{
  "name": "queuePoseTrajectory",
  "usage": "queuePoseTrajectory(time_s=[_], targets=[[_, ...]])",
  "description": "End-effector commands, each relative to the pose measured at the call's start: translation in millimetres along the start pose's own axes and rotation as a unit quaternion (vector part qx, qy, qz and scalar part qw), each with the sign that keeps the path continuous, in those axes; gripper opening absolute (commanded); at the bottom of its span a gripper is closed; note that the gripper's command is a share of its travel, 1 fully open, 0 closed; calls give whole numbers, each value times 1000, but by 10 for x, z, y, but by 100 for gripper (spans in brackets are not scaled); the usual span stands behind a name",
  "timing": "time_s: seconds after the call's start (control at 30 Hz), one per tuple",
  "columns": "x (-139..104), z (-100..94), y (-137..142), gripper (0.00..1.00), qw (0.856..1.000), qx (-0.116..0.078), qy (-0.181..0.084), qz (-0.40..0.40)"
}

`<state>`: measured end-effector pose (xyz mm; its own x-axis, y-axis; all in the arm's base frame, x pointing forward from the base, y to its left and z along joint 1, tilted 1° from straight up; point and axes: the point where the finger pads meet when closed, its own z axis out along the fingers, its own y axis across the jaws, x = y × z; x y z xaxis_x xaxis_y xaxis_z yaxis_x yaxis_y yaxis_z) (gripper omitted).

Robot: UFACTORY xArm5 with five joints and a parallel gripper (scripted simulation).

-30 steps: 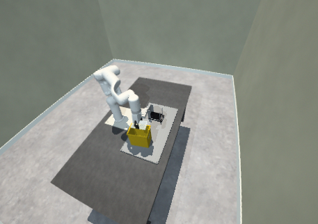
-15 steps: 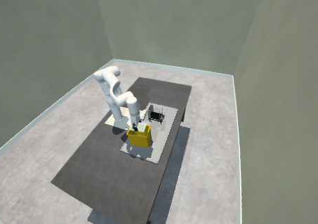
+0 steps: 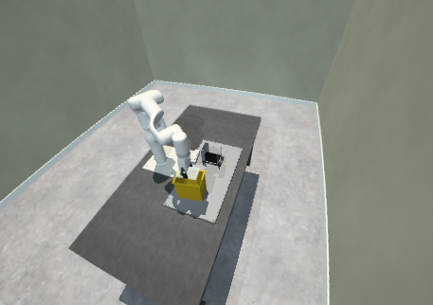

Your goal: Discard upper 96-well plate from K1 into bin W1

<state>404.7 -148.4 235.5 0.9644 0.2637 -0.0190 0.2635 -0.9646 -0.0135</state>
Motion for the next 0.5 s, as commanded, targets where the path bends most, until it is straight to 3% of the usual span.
queuePoseTrajectory(time_s=[0.0, 0.47], targets=[[8, -16, 4, 0, 1000, -1, 2, 0], [8, 34, 2, 0, 1000, -1, 2, 0]])
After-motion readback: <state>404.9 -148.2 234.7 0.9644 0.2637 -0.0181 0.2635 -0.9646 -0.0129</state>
